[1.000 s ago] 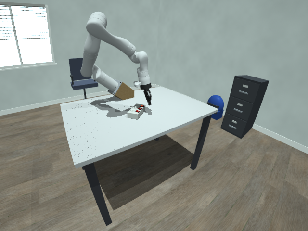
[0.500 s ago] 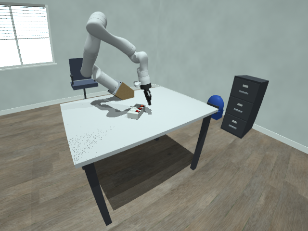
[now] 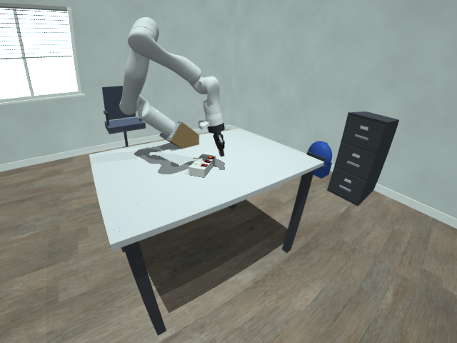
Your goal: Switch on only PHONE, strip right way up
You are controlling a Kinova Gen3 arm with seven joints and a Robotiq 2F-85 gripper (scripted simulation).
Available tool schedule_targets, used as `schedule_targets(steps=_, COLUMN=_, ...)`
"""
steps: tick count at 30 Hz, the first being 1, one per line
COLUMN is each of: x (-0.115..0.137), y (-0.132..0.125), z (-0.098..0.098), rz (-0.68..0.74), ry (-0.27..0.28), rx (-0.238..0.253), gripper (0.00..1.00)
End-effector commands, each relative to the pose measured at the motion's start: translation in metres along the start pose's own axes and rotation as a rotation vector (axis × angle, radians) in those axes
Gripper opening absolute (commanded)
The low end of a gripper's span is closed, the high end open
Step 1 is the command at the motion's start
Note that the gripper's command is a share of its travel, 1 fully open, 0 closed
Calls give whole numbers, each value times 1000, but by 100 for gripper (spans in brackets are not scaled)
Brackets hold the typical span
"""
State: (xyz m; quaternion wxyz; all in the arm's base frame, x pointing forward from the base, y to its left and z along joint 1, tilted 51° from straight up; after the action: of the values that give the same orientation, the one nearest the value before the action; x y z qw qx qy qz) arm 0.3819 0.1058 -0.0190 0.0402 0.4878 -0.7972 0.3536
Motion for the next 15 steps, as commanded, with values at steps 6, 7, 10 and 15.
schedule_targets(steps=6, x=-12, y=1, z=-40, rz=-2, ry=-4, rx=0, gripper=0)
schedule_targets(steps=7, x=-13, y=1, z=-47, rz=-3, ry=-4, rx=-1, gripper=0)
schedule_targets(steps=10, x=-13, y=0, z=-50, rz=-2, ry=-2, rx=0, gripper=0)
schedule_targets(steps=15, x=-13, y=1, z=-49, rz=-1, ry=-6, rx=-5, gripper=0)
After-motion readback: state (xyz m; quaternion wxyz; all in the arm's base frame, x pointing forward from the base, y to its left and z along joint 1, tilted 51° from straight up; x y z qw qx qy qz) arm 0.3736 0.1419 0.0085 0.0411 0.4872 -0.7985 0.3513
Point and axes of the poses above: the point where the finger pads meet when closed, its own z axis out along the fingers, its own y axis across the jaws, x = y × z, the point moved 5 cm from there along -z, back along the fingers, and after that the axes turned 14 degrees about z, right-handed, at the moved point
